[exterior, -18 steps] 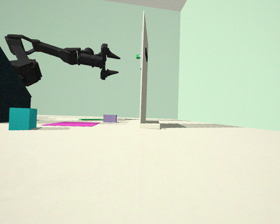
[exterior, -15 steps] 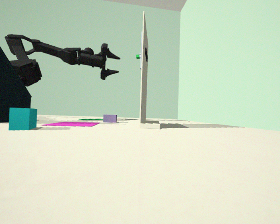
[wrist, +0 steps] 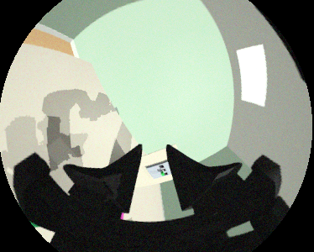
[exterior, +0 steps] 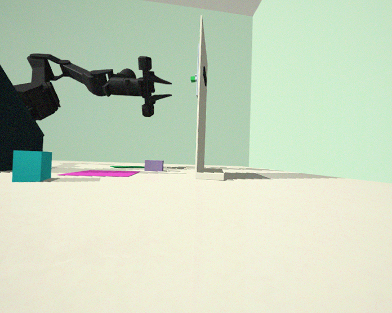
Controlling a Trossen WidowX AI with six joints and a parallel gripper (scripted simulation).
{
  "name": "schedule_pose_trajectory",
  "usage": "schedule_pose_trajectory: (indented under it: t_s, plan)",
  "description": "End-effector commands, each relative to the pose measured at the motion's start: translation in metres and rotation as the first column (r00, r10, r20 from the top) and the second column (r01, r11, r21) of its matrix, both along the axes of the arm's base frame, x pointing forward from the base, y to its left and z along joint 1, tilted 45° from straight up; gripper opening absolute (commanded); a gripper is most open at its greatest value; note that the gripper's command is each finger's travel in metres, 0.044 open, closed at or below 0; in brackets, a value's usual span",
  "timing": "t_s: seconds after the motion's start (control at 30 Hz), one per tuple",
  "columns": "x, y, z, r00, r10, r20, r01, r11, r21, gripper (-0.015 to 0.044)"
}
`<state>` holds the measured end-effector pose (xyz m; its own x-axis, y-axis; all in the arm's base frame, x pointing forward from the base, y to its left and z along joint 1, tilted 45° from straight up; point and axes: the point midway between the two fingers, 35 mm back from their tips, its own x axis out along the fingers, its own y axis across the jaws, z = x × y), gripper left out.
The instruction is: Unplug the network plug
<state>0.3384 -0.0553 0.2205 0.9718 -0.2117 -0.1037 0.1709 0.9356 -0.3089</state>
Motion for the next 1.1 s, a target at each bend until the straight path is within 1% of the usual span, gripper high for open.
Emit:
schedule_pose_trajectory:
  t_s: [0.0, 0.23, 0.47, 0.73, 1.07]
  plan:
    - [-0.006, -0.019, -0.039, 0.994, -0.063, -0.088, 0.052, 0.992, -0.114, 0.0156]
    - [-0.026, -0.045, -0.092, 0.964, -0.157, -0.216, 0.093, 0.955, -0.280, 0.0156]
    - [-0.054, -0.064, -0.135, 0.913, -0.240, -0.330, 0.088, 0.905, -0.416, 0.0156]
    - [-0.053, -0.065, -0.136, 0.911, -0.242, -0.333, 0.087, 0.904, -0.419, 0.0156]
    - [-0.024, -0.074, -0.137, 0.912, -0.243, -0.331, 0.088, 0.904, -0.419, 0.0156]
